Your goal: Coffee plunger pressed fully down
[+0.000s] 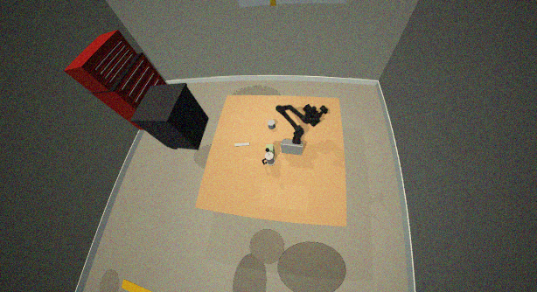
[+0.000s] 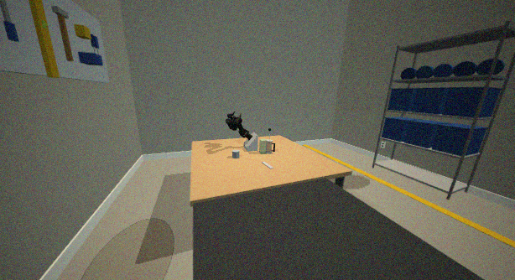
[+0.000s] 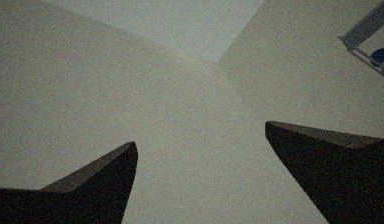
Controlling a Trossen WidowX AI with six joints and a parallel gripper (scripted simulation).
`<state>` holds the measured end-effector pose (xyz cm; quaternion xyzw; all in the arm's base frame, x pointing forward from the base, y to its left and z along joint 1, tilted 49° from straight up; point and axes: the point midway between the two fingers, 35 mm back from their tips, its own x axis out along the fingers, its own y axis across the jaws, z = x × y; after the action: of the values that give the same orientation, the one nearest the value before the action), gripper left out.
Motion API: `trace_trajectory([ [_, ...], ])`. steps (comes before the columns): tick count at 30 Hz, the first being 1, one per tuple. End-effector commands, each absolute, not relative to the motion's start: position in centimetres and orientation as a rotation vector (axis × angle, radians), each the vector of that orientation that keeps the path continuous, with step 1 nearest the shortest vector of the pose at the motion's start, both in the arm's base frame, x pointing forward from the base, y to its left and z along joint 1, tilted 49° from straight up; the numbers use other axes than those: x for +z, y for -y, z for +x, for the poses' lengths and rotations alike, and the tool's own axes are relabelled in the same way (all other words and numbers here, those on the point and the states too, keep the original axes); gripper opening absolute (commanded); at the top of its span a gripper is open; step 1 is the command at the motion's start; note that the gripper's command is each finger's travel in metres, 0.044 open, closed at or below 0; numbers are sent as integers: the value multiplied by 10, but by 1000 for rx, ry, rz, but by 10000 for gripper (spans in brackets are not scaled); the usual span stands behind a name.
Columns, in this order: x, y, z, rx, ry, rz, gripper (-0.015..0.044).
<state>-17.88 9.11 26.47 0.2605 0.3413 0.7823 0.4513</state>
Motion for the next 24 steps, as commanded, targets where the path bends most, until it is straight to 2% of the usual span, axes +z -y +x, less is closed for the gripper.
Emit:
trace_trajectory([
  [1, 265, -89, -180, 1943, -844, 639, 426],
  [6, 269, -53, -202, 2142, -853, 558, 440],
  [13, 274, 40, -224, 2580, -847, 382, 440],
  [20, 276, 135, -208, 2980, -878, 226, 440],
  [24, 278, 189, -180, 3229, -865, 126, 440],
])
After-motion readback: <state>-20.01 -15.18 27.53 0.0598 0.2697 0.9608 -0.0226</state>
